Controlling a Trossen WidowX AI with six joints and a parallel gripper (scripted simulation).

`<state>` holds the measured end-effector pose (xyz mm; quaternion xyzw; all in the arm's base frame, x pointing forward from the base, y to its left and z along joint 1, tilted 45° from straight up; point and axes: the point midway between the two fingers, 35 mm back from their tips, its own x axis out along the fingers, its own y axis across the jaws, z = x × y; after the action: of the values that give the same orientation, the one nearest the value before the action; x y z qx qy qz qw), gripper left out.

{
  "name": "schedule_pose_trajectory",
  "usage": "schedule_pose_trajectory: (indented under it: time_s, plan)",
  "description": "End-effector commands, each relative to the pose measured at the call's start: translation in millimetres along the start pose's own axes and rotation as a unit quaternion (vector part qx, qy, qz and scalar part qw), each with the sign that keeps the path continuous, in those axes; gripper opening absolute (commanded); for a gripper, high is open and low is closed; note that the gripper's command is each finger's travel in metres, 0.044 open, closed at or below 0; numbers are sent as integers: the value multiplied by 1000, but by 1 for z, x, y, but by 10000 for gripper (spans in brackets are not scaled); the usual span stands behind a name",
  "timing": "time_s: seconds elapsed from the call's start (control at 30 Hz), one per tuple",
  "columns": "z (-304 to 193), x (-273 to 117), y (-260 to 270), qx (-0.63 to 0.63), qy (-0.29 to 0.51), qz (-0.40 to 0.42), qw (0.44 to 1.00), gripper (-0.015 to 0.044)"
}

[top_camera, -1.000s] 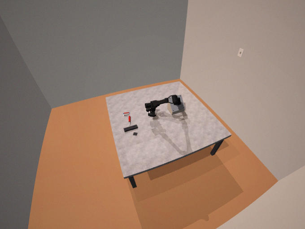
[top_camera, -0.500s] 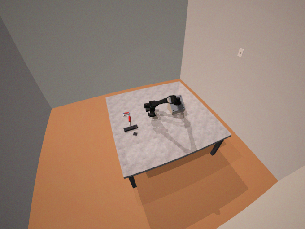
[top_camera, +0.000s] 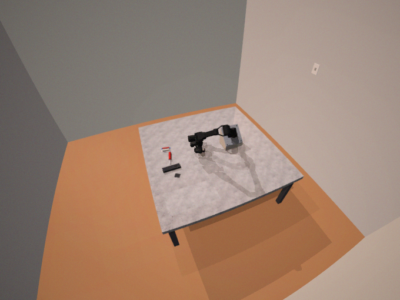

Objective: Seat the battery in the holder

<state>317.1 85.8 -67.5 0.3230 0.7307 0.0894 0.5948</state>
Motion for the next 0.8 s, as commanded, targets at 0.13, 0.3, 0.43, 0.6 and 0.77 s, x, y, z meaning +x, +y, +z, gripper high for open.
schedule_pose_trajectory:
  time_s: [0.13,0.3,0.43,0.6,0.77]
  plan:
    - [5,0,1,-1,4,1,1000,60]
    - [7,0,1,-1,3,0,1000,60]
    - [7,0,1,-1,3,0,1000,60]
    - [7,0,1,-1,3,0,1000,113]
    - [7,-1,1,-1,3,0,1000,162]
